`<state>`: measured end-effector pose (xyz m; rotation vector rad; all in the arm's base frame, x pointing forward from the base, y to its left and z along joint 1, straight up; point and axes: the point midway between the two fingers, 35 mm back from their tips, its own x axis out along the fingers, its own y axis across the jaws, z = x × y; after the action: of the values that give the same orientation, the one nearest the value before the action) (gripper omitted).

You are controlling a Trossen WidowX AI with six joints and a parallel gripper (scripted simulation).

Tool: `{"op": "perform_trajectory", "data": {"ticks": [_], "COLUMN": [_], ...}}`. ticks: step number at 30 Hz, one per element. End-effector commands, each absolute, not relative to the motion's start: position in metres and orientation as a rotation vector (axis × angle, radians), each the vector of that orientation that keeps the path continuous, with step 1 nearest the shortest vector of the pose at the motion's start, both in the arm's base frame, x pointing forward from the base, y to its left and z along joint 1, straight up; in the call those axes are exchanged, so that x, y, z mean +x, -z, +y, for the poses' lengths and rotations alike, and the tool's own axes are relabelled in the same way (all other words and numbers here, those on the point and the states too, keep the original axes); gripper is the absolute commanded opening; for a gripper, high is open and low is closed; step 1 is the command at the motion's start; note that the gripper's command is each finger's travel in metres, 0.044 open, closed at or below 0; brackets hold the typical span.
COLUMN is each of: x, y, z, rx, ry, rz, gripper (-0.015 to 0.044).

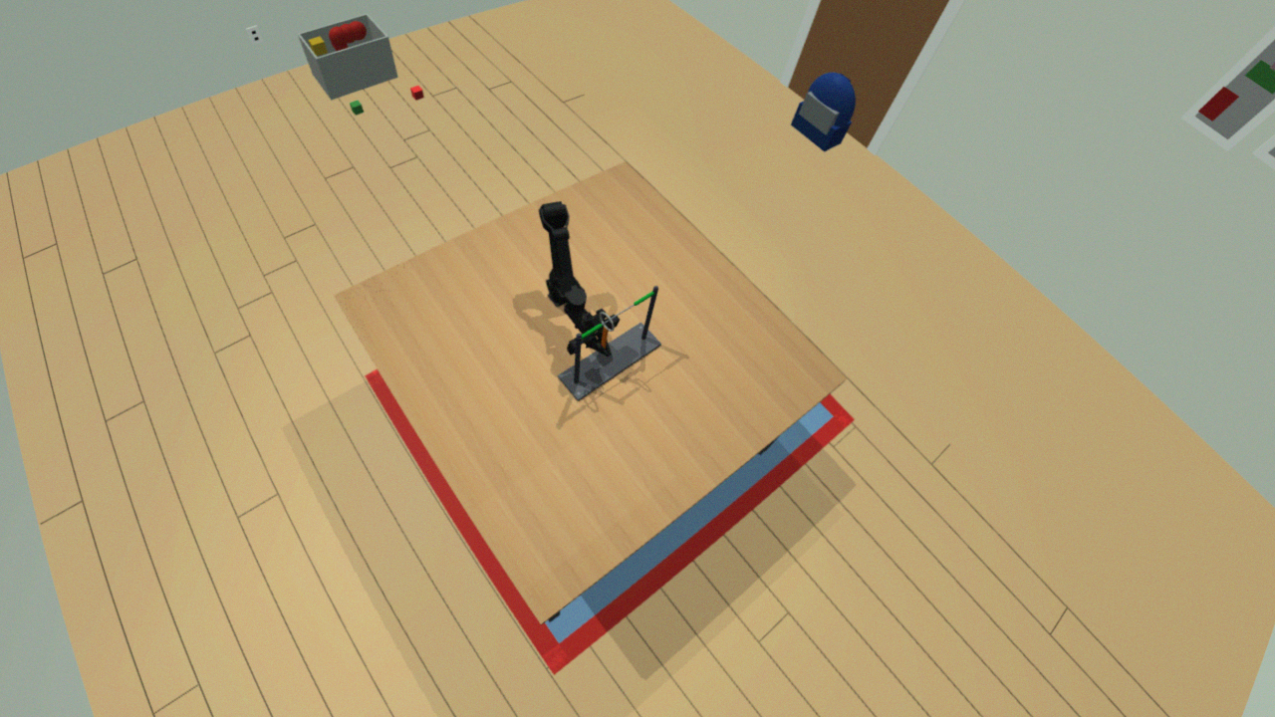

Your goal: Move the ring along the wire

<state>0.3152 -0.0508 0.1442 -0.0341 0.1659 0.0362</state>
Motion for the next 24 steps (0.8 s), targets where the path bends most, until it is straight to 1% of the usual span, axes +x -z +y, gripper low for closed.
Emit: {"op": "perform_trajectory", "data": {"ticks": [1, 24], "x": [0.314, 0.313], "y": [-0.144, -0.143], "z": [-0.046, -0.026], "rx": [-0.039, -0.056], "ry": [-0.038, -0.051], "rz": [0.166, 0.168], "gripper": [-0.0150, -0.0150]}}
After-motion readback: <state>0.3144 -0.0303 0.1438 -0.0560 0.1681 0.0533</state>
